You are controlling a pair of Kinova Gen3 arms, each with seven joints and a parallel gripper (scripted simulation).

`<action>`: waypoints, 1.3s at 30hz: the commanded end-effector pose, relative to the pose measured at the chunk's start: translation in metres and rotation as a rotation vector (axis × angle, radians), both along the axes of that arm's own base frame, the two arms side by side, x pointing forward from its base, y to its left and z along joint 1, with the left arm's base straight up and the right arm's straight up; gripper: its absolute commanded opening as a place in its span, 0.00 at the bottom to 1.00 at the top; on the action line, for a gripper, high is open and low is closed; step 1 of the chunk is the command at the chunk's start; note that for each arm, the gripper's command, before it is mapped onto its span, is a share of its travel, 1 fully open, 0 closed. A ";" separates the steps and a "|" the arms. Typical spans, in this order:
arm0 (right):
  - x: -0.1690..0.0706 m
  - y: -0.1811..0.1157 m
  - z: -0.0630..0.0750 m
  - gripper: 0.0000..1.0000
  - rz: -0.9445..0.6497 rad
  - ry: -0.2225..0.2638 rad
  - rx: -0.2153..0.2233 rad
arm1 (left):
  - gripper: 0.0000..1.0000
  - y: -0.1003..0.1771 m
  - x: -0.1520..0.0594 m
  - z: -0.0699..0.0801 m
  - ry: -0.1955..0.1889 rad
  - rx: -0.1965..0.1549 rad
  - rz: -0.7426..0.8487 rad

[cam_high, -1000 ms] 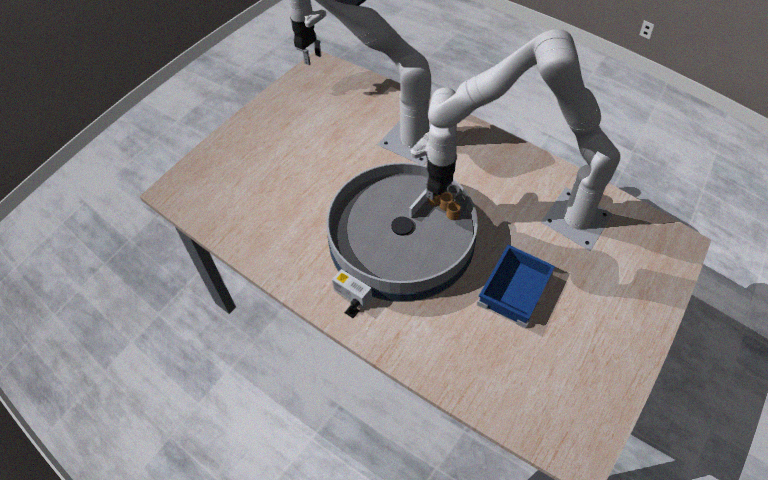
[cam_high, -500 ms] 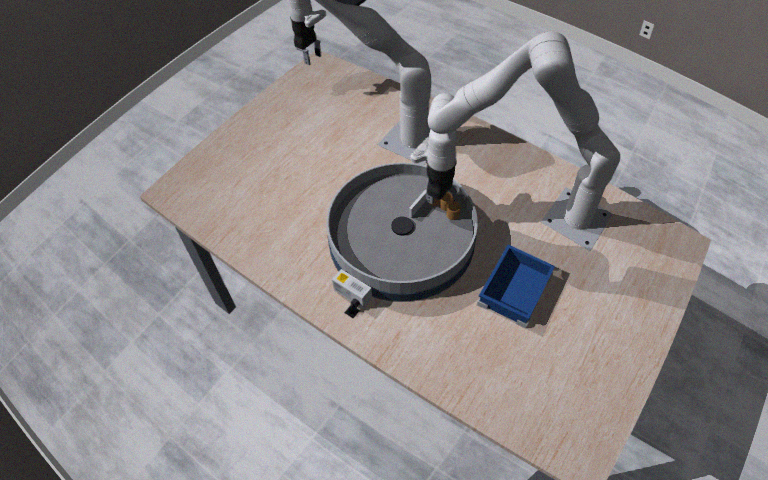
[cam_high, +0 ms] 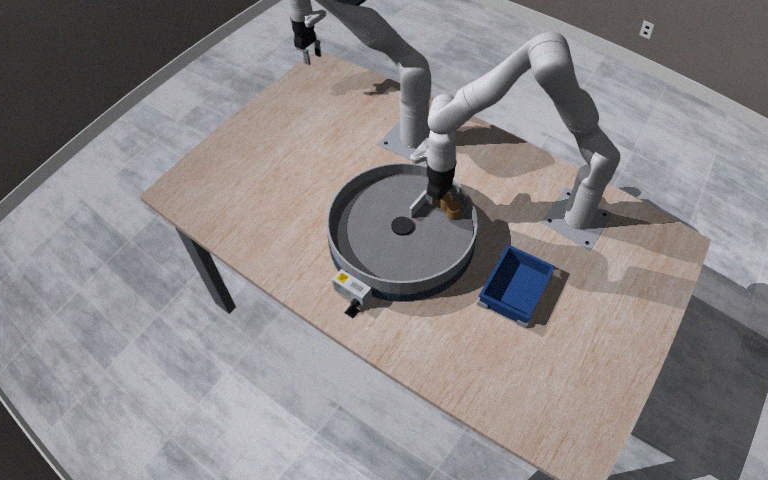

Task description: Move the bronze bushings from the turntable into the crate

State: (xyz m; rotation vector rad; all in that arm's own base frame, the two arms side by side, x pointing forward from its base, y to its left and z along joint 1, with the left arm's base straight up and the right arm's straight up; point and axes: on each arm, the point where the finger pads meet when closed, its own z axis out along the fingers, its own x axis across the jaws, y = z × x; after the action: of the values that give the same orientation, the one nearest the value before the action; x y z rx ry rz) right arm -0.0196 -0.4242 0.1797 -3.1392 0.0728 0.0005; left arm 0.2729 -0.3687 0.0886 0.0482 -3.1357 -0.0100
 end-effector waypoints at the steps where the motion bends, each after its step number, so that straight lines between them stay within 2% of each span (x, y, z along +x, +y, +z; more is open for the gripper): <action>1: 0.000 0.000 0.001 1.00 0.000 0.000 -0.002 | 0.36 0.000 0.000 0.001 -0.001 -0.001 0.000; 22: 0.000 0.000 0.001 1.00 0.000 0.000 -0.002 | 0.36 0.000 0.000 0.001 -0.001 -0.001 0.000; 23: 0.000 0.000 0.001 1.00 0.000 0.000 -0.002 | 0.00 0.000 0.000 0.001 -0.001 -0.001 0.000; 39: 0.000 0.000 0.001 1.00 0.000 0.000 -0.002 | 0.00 0.000 0.000 0.001 -0.001 -0.001 0.000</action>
State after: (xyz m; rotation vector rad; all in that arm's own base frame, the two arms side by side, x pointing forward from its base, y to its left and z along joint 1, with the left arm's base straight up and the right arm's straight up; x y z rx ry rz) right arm -0.0196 -0.4242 0.1797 -3.1392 0.0728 0.0005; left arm 0.2729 -0.3686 0.0886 0.0482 -3.1357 -0.0102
